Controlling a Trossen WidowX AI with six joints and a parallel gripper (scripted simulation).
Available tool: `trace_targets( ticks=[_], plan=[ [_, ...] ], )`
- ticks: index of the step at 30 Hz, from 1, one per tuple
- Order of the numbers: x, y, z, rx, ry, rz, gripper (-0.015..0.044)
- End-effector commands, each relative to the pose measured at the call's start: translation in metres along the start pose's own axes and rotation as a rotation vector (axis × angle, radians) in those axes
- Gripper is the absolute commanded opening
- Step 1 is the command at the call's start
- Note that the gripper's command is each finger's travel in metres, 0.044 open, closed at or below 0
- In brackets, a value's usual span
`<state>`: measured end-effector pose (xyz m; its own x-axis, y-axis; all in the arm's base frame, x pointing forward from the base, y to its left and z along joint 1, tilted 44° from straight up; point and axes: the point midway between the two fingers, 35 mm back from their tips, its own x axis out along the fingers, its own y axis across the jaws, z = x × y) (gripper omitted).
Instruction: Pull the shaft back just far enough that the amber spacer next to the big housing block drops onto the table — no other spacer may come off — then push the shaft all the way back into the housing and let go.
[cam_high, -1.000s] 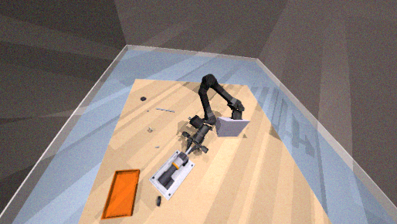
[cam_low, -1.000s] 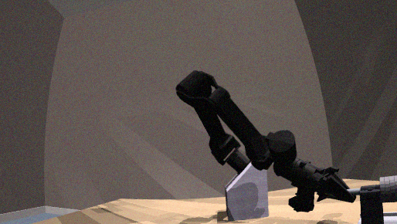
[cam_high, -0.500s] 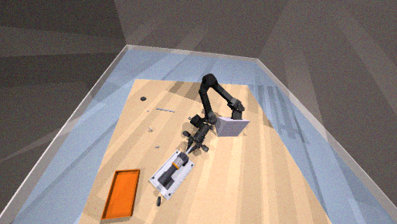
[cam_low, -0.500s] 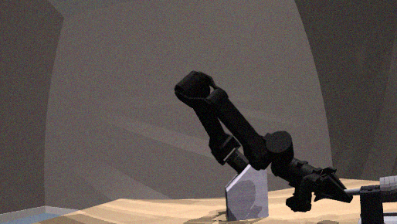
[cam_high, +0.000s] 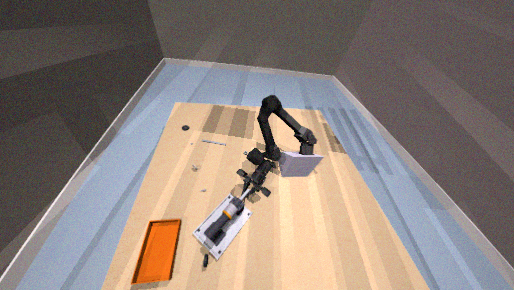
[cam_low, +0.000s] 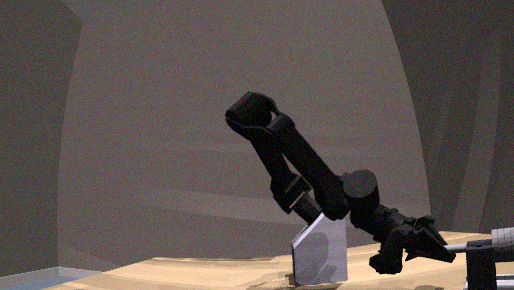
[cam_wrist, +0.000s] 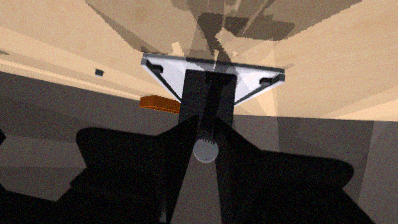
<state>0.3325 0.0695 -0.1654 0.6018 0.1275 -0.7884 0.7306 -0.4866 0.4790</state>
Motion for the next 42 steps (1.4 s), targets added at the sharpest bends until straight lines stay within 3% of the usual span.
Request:
trace_targets(
  ticks=[1, 42],
  plan=[
    [-0.0011, -0.0003, 0.0005, -0.004, 0.0, -0.001, 0.0],
    [-0.0057, -0.0004, 0.0032, -0.004, -0.001, -0.001, 0.0]
  ],
)
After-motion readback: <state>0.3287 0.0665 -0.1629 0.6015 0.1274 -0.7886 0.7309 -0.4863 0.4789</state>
